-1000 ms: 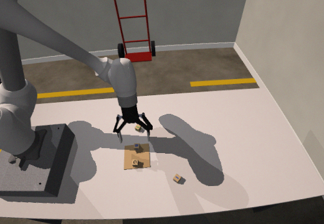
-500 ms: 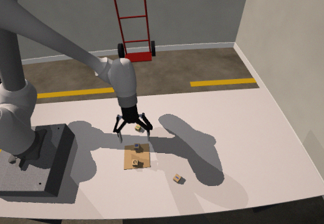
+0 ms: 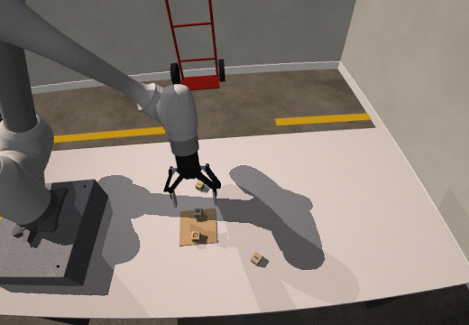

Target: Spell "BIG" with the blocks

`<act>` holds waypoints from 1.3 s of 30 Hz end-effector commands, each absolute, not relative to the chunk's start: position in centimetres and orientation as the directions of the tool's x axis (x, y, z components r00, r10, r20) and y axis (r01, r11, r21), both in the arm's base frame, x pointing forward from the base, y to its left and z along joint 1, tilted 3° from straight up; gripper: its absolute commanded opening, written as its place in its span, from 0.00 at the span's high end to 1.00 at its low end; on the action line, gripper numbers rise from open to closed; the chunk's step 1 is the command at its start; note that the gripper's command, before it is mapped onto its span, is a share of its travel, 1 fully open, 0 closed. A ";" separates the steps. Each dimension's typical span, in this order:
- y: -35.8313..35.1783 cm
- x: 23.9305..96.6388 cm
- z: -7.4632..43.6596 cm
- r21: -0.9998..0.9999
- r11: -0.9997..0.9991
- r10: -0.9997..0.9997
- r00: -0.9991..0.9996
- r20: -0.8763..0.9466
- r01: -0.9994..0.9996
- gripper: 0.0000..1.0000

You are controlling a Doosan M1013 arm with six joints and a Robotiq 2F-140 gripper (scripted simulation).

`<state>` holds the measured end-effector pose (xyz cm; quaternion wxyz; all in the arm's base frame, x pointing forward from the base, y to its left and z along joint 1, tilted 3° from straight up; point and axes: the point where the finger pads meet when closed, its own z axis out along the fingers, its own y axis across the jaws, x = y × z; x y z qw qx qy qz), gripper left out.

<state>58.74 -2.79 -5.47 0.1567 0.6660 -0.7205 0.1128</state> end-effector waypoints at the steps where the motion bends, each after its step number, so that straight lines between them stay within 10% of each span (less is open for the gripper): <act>1: -2.8 58.7 -5.5 0.046 0.087 -0.924 -0.064 0.376 -0.995 0.00; 39: -12.2 57.5 -5.2 0.047 0.089 -0.925 -0.065 0.374 -0.995 0.00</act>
